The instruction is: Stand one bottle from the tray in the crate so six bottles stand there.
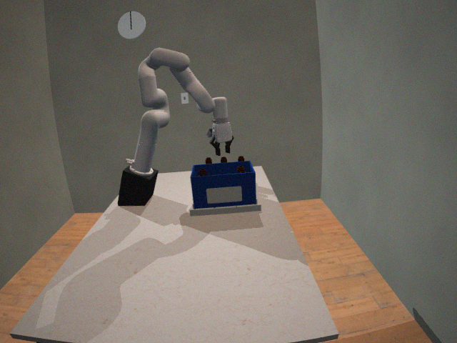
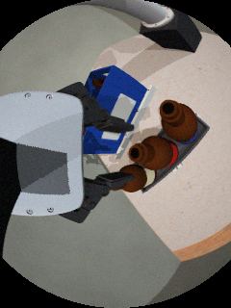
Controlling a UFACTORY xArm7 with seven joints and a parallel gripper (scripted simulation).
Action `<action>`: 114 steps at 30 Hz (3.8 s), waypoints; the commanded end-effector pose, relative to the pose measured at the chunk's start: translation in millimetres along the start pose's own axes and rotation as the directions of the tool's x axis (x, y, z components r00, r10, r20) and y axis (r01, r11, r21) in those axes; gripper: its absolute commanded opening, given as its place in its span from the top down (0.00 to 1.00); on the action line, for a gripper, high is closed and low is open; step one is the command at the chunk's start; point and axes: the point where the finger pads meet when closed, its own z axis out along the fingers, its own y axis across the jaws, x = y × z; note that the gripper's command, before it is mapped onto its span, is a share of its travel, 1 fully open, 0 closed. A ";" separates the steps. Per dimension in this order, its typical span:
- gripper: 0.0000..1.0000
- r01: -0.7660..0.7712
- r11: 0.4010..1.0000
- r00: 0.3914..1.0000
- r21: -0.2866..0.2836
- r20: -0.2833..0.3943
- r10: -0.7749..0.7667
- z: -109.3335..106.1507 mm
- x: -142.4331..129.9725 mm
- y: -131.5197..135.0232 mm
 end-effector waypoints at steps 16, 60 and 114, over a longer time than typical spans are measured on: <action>0.35 0.000 1.000 1.000 -0.003 0.001 0.000 -1.0 -0.7 2.6; 0.35 0.000 1.000 1.000 -0.003 0.001 0.000 13.3 -0.7 2.7; 1.00 0.000 1.000 1.000 -0.003 0.001 0.000 40.0 -0.7 2.8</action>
